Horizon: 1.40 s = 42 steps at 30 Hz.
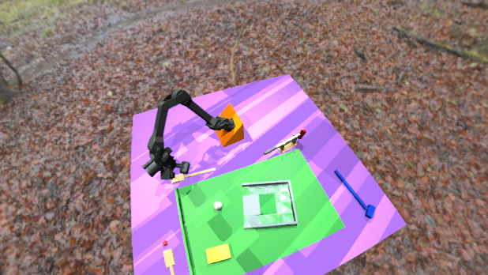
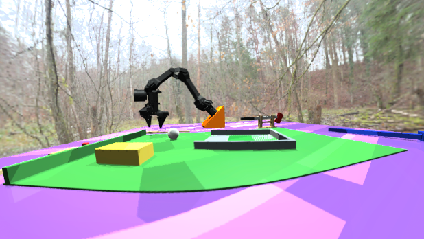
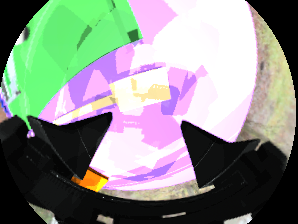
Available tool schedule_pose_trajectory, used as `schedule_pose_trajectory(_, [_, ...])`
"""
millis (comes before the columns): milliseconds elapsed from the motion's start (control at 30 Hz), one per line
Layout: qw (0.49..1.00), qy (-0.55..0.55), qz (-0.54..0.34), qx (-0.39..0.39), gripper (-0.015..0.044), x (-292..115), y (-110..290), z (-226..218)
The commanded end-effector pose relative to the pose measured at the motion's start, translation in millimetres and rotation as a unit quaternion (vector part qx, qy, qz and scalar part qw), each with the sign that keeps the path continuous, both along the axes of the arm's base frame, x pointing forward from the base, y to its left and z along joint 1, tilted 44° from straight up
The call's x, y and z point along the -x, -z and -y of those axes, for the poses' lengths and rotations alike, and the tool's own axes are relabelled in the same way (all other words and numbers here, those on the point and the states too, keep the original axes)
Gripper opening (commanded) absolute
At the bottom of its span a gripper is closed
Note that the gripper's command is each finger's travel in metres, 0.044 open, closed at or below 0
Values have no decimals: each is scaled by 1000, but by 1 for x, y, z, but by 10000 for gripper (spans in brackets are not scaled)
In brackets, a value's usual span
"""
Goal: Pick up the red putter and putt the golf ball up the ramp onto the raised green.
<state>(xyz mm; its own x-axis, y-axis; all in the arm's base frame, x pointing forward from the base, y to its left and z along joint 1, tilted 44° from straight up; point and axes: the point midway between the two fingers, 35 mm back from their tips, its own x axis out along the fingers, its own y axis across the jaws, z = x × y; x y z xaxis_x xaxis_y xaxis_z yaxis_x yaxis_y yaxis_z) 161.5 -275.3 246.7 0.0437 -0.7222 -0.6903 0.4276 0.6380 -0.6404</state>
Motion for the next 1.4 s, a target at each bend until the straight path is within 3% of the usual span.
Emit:
schedule_pose_trajectory(0, [992,-106,-54,-41,440,-54,38,-29])
schedule_pose_trajectory(200, [952,-265,-132,-83,440,-118,90,-96])
schedule_pose_trajectory(433, [887,-402,-200,-108,440,-151,135,-176])
schedule_pose_trajectory(567, [822,-489,-269,-111,440,-159,169,-234])
schedule_pose_trajectory(900, [606,-659,-441,-65,440,-114,253,-372])
schedule_pose_trajectory(1167, [463,-717,-521,-21,440,-65,294,-425])
schedule_pose_trajectory(1367, [442,-723,-531,-15,440,-57,301,-432])
